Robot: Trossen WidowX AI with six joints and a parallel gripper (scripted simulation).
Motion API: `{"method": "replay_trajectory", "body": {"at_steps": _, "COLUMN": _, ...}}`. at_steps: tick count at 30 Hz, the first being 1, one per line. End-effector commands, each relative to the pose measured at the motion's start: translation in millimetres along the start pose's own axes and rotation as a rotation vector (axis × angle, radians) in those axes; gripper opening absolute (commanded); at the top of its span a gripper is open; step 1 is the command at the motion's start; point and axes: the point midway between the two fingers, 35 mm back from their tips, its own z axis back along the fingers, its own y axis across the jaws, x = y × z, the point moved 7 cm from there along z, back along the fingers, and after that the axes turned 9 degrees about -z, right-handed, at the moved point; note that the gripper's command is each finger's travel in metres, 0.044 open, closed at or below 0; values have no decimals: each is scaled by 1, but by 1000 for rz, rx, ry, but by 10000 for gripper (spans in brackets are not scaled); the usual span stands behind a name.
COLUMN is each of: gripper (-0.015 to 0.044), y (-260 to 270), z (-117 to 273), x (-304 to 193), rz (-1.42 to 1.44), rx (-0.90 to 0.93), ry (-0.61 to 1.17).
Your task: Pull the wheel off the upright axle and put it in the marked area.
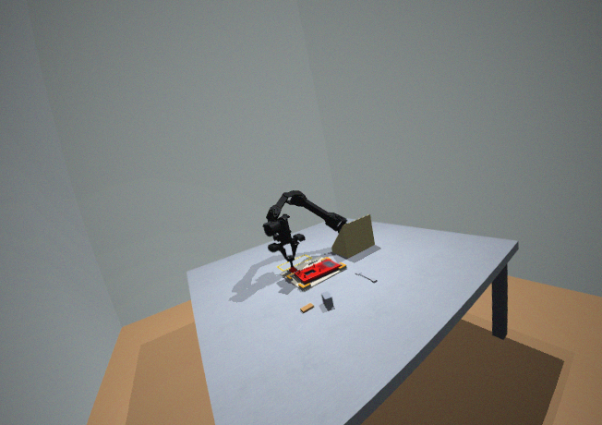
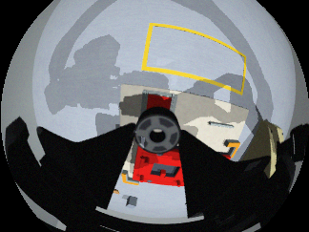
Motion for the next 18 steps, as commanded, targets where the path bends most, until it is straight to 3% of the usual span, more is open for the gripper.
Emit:
{"method": "replay_trajectory", "body": {"at_steps": 1, "gripper": 0, "y": 1, "z": 9, "x": 0, "rz": -7, "rx": 4, "ry": 6}}
{"method": "replay_trajectory", "body": {"at_steps": 9, "gripper": 0, "y": -1, "z": 33, "x": 1, "rz": -6, "rx": 4, "ry": 6}}
{"method": "replay_trajectory", "body": {"at_steps": 18, "gripper": 0, "y": -6, "z": 28, "x": 18, "rz": 0, "rx": 3, "ry": 3}}
